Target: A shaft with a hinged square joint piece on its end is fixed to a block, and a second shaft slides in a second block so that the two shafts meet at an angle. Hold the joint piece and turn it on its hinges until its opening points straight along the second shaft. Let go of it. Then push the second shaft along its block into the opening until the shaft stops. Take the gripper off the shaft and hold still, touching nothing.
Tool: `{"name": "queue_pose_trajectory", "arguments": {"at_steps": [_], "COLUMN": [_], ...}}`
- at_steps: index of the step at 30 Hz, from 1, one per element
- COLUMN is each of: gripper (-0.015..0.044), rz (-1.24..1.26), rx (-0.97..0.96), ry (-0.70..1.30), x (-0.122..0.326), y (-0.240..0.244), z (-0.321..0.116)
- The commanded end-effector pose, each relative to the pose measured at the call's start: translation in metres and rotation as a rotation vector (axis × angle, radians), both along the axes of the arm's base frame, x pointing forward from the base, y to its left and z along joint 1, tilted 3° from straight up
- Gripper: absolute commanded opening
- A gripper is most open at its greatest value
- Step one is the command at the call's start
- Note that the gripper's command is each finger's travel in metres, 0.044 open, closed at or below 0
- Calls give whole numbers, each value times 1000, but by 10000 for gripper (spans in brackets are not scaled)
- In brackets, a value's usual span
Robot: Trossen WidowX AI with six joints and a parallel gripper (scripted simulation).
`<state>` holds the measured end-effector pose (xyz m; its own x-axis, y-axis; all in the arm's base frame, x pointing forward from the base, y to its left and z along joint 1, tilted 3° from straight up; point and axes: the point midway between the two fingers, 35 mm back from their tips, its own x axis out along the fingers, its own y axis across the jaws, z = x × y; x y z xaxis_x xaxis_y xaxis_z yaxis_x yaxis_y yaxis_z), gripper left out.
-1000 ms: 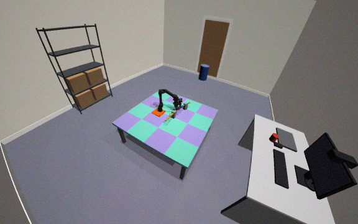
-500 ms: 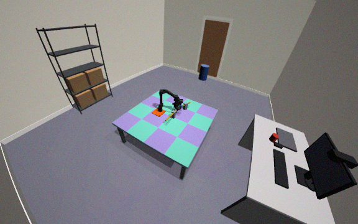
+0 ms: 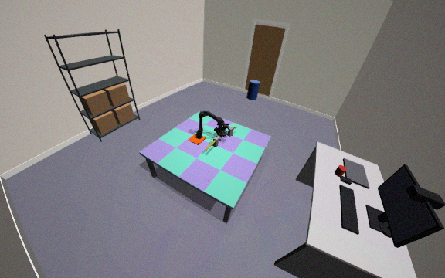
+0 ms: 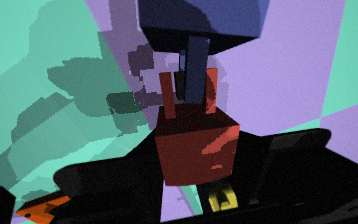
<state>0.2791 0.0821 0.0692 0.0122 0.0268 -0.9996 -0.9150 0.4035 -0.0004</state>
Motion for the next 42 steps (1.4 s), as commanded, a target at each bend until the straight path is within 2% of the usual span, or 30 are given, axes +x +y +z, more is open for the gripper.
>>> {"name": "queue_pose_trajectory", "arguments": {"at_steps": [1,11,38,42], "gripper": [0,0,0,105], "rz": [86,236,237,237], "rx": [-15,-42,-41,-41], "ry": [8,14,13,13], "x": [4,11,10,10], "y": [-2,-4,-4,-4], "z": [1,2,2,2]}}
